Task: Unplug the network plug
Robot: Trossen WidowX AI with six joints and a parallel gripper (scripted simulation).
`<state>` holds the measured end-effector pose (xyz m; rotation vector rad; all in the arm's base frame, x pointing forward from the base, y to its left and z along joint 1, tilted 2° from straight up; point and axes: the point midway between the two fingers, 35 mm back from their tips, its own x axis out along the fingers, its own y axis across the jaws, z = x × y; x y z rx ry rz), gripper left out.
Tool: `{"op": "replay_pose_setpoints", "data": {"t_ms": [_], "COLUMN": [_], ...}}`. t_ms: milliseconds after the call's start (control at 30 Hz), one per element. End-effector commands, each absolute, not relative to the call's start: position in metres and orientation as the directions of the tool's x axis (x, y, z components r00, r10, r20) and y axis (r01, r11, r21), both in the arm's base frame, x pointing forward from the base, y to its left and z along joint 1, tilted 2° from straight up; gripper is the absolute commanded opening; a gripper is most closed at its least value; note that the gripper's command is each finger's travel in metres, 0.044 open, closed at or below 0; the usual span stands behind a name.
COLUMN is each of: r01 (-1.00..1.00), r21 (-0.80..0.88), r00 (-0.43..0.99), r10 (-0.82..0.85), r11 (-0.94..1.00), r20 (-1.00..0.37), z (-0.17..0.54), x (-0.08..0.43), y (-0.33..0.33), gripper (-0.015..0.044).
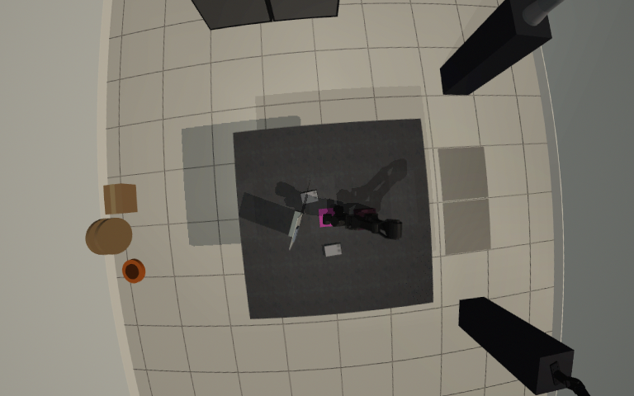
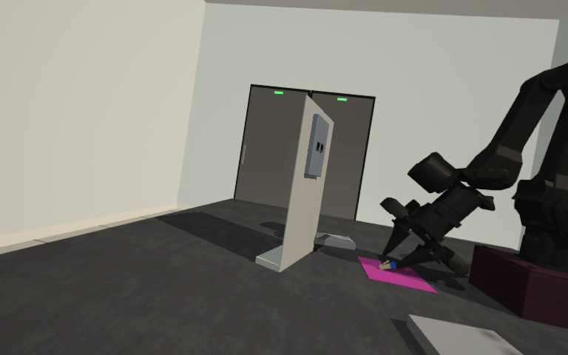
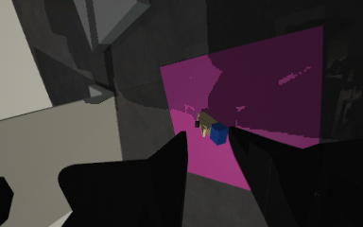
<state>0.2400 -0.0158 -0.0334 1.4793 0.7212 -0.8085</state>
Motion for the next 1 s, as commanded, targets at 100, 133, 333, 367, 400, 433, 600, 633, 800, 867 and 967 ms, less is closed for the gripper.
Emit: {"op": "replay_pose_setpoints", "data": {"t_ms": [100,133,333,367,400,433,600,633,800,867,967], "r01": [0.826,0.826,0.826,0.826,0.826,0.826,0.826,0.826,0.827,0.827,0.827], "r21": [0.56,0.56,0.56,0.56,0.56,0.56,0.56,0.56,0.559,0.559,0.559], "r00": [0.56,0.56,0.559,0.559,0.559,0.559,0.559,0.559,0.559,0.559,0.559], "r10": [-0.025,-0.025,-0.024,-0.024,-0.024,-0.024,-0.024,-0.024,-0.023,-0.023,-0.023], "r11": [-0.064,-0.064,-0.063,-0.063,-0.063,-0.063,-0.063,-0.063,-0.062,-0.062,-0.062], "r20": [-0.828,-0.828,-0.829,-0.829,-0.829,-0.829,-0.829,-0.829,-0.829,-0.829,-0.829], "z": [-0.031,-0.03,-0.027,-0.027,-0.027,-0.026,-0.024,-0.023,-0.021,-0.02,-0.019], "x": [0.238,0.238,0.236,0.236,0.236,0.235,0.234,0.234,0.232,0.232,0.231], "y": [-0.015,-0.015,-0.015,-0.015,-0.015,-0.015,-0.015,-0.015,-0.015,-0.015,-0.015], "gripper": [0.0156,0.0156,0.0156,0.0156,0.0156,0.0156,0.0156,0.0156,0.0156,0.0156,0.0156]}}
